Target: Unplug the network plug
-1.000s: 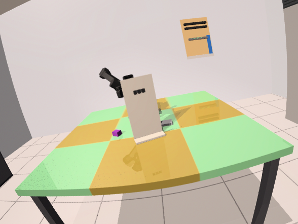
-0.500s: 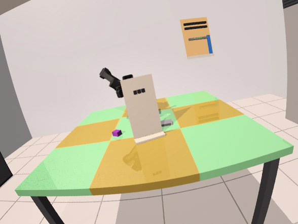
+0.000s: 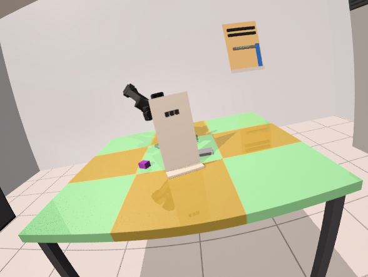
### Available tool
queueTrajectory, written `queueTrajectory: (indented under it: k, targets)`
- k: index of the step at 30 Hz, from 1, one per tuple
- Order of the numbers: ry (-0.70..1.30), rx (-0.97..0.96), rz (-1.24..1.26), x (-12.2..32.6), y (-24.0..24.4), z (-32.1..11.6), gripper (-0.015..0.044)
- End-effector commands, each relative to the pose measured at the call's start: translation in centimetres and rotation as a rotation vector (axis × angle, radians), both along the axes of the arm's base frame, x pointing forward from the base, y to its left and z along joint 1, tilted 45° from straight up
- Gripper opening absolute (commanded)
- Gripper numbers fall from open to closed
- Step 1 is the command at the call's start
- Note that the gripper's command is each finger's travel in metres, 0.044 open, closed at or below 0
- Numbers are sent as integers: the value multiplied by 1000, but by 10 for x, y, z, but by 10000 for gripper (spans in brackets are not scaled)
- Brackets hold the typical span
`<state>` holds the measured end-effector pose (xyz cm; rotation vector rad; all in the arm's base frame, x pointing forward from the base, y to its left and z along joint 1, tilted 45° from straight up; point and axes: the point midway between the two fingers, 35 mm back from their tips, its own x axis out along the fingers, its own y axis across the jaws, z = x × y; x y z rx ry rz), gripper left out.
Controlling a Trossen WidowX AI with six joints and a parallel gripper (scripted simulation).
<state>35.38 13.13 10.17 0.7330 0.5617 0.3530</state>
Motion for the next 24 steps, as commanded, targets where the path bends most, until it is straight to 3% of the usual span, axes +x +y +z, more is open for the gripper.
queueTrajectory:
  k: [1,24]
  targets:
    - [-1,-2,5,-3,-1,0,0]
    - [-1,-2,5,-12,-5,3,0]
